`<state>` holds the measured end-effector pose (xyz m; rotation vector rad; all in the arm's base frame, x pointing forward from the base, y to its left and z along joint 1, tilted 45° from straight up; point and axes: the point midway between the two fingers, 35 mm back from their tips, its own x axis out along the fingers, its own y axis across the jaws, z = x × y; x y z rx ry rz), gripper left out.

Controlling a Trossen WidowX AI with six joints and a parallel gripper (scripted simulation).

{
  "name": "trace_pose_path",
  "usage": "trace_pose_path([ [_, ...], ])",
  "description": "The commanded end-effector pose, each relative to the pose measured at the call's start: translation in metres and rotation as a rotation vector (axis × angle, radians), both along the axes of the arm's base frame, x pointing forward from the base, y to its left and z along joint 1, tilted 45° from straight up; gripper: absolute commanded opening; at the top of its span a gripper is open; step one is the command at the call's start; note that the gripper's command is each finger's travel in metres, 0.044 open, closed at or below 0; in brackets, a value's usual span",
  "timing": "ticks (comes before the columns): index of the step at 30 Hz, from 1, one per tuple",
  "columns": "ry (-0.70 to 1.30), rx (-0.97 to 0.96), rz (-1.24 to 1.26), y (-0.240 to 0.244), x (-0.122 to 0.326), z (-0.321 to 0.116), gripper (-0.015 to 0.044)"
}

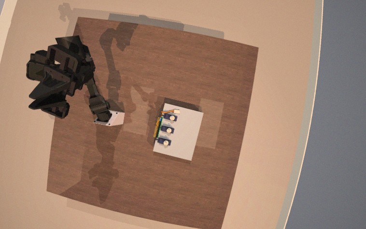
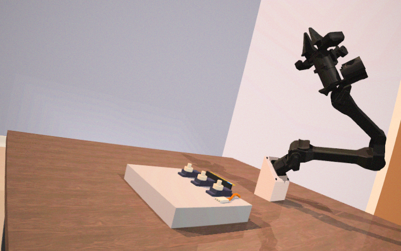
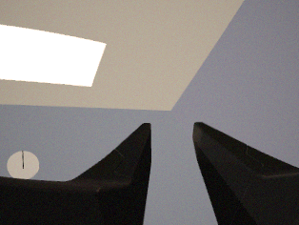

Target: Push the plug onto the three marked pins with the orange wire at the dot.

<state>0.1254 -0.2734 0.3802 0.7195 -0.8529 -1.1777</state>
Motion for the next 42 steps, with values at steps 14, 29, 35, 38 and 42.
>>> trace_pose_path([
  [14,0.349,-0.109,0.416,0.063,0.099,-0.018,0.0115],
  [29,0.605,-0.339,0.777,0.151,0.162,-0.033,0.0115],
  [35,0.689,-0.467,0.915,0.192,0.177,-0.04,0.0115],
  [38,0.726,-0.538,0.981,0.214,0.183,-0.043,0.0115],
  [42,0.768,-0.64,1.067,0.243,0.187,-0.048,0.0115],
])
